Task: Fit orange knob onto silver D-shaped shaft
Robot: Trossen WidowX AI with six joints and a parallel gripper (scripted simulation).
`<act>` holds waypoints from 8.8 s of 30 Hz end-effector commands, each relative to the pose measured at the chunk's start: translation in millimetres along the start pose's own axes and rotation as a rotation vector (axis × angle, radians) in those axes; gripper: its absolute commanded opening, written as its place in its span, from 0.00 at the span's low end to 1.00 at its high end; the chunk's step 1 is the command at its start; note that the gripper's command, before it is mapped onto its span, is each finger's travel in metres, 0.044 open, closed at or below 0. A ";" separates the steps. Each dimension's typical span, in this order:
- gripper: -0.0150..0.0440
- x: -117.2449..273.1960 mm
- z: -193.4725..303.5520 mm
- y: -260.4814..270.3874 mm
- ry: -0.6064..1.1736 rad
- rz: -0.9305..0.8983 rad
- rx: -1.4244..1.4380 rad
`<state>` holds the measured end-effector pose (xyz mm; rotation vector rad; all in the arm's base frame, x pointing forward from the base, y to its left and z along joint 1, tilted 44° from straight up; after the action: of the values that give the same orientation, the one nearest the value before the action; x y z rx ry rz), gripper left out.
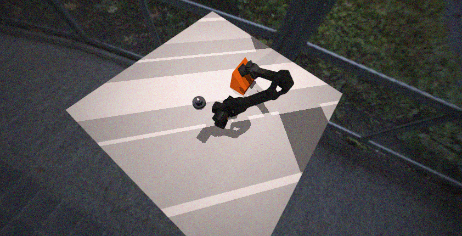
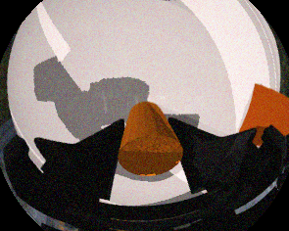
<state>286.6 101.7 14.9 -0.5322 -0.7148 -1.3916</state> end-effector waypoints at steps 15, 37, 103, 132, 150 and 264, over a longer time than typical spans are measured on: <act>1.00 81.6 -0.8 -0.2 0.000 -0.004 -0.003; 1.00 44.5 -2.1 1.5 -0.002 -0.004 -0.003; 0.25 50.2 -6.2 7.8 -0.011 -0.004 -0.004; 0.25 139.2 -9.1 7.1 -0.003 -0.003 -0.003; 0.25 131.3 -53.2 14.0 -0.010 -0.005 -0.004; 0.25 61.9 -199.5 -4.7 -0.009 -0.004 0.209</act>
<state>309.8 -84.4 -77.2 -0.3776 -0.8525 -1.2991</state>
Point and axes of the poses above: the point midway between the two fingers, 35 mm back from their tips, its own x axis back along the fingers, its own y axis across the jaws, z = x × y, the point moved 4 cm from there along x, back along the fingers, and after that the axes turned 4 degrees about -x, right-handed, at the moved point
